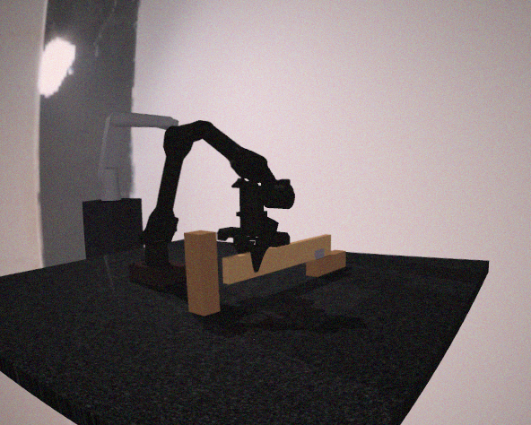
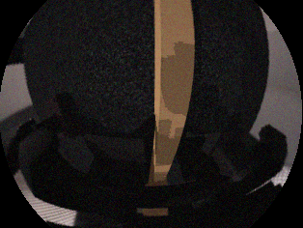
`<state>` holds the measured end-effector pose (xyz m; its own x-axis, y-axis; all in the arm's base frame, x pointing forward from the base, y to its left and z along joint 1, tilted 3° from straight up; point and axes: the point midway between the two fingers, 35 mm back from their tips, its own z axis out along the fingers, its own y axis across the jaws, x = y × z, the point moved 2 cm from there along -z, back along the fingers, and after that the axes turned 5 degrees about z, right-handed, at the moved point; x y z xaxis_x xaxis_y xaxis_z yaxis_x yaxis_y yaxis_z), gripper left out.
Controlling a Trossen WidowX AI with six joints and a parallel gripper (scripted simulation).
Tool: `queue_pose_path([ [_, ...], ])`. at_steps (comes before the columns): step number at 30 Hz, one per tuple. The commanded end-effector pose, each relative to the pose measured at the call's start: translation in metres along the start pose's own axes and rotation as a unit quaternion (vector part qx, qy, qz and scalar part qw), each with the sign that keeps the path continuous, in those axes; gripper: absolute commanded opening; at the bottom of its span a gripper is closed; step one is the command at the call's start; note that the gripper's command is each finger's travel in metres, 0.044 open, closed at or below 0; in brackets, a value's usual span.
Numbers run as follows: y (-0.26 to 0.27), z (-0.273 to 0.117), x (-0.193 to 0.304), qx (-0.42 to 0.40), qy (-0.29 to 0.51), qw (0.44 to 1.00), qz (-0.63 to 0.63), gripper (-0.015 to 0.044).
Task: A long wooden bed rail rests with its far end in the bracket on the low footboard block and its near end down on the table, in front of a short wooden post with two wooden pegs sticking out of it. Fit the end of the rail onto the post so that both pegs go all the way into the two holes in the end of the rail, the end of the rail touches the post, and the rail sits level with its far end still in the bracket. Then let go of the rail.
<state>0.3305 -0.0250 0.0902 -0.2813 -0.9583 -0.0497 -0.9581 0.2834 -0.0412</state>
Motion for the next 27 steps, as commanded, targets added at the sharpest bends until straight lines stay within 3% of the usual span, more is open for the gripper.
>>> queue_pose_path([
  [1, 0.0003, -0.0026, -0.0004, 0.002, -0.002, 1.0, 0.001, 0.0],
  [27, 0.0013, -0.0003, 0.0014, 0.002, -0.002, 1.0, 0.001, 0.0],
])
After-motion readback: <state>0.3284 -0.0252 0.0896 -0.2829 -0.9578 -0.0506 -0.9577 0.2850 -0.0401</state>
